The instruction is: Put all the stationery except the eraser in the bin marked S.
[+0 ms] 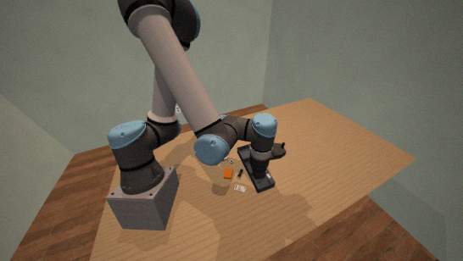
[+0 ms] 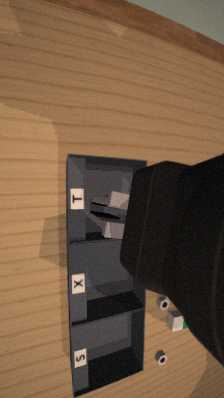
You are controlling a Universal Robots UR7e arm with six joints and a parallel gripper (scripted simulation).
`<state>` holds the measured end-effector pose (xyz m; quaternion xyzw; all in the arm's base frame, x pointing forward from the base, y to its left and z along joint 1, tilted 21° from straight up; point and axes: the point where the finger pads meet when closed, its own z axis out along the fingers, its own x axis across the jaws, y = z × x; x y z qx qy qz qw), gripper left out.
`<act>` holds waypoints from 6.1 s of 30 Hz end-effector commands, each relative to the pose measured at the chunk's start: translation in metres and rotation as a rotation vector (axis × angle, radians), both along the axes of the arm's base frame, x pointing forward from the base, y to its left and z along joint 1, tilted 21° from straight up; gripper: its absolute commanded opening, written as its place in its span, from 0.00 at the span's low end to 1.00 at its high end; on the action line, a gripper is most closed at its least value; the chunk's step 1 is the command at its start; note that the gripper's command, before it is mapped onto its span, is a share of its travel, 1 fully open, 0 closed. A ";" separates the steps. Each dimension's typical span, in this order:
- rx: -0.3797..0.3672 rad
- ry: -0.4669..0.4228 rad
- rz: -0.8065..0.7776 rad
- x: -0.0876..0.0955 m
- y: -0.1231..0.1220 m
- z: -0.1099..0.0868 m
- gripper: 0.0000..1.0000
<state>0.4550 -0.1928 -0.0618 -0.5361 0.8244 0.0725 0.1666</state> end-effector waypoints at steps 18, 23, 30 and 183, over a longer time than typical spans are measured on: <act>-0.001 -0.001 0.000 0.000 0.000 0.000 0.31; -0.001 -0.001 0.000 0.000 0.000 0.000 0.31; -0.001 -0.001 0.000 0.000 0.000 0.000 0.31; -0.001 -0.001 0.000 0.014 0.071 0.046 0.31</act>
